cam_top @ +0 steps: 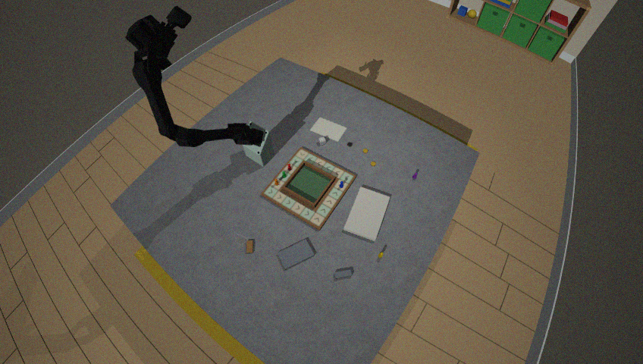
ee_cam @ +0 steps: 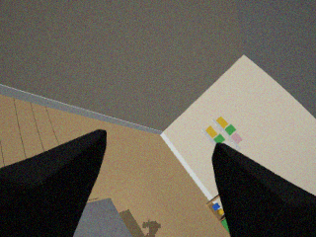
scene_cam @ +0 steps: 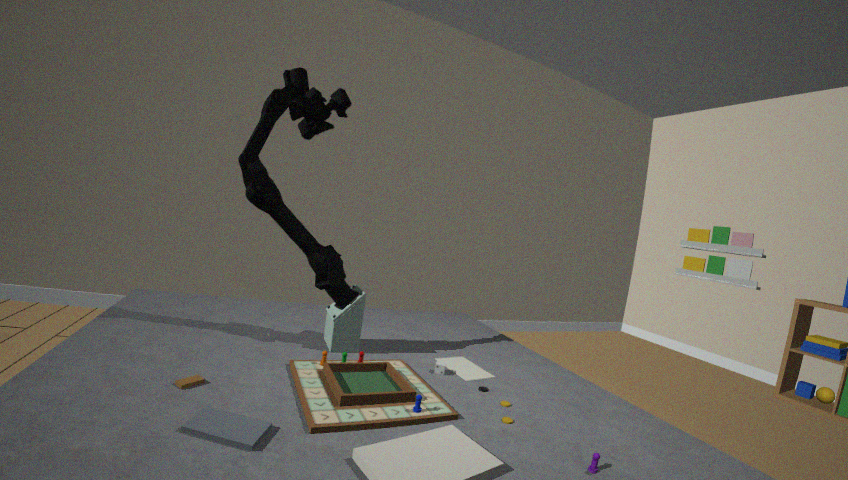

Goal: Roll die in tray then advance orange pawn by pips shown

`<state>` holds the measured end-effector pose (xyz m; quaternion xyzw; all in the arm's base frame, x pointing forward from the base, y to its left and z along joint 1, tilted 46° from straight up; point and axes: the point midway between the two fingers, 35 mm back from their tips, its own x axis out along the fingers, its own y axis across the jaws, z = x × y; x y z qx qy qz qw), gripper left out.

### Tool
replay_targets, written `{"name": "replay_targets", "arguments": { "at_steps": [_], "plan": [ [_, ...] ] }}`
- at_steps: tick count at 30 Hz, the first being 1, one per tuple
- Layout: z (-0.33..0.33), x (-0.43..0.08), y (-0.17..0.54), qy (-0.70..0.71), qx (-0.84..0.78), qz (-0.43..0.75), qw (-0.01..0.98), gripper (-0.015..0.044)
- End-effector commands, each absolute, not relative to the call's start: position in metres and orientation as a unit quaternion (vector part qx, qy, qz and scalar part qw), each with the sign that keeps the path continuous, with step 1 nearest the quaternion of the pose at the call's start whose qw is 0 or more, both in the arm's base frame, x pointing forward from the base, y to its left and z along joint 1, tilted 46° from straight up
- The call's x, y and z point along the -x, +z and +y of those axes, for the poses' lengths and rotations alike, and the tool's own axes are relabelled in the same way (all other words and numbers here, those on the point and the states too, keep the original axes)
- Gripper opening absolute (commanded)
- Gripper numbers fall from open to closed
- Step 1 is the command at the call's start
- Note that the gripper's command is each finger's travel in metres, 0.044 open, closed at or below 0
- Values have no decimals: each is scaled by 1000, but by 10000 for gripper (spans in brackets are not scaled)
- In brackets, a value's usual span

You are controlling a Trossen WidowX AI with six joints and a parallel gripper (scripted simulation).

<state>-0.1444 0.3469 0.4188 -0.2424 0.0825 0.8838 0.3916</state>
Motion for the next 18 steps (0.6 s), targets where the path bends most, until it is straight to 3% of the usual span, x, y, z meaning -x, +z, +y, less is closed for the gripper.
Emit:
{"name": "replay_targets", "arguments": {
  "at_steps": [1, 10, 18],
  "plan": [
    [370, 128, 394, 859, 249, 140, 425, 275],
    [433, 49, 292, 726, 252, 332, 547, 275],
    [451, -40, 182, 536, 221, 499, 644, 275]
  ]
}}
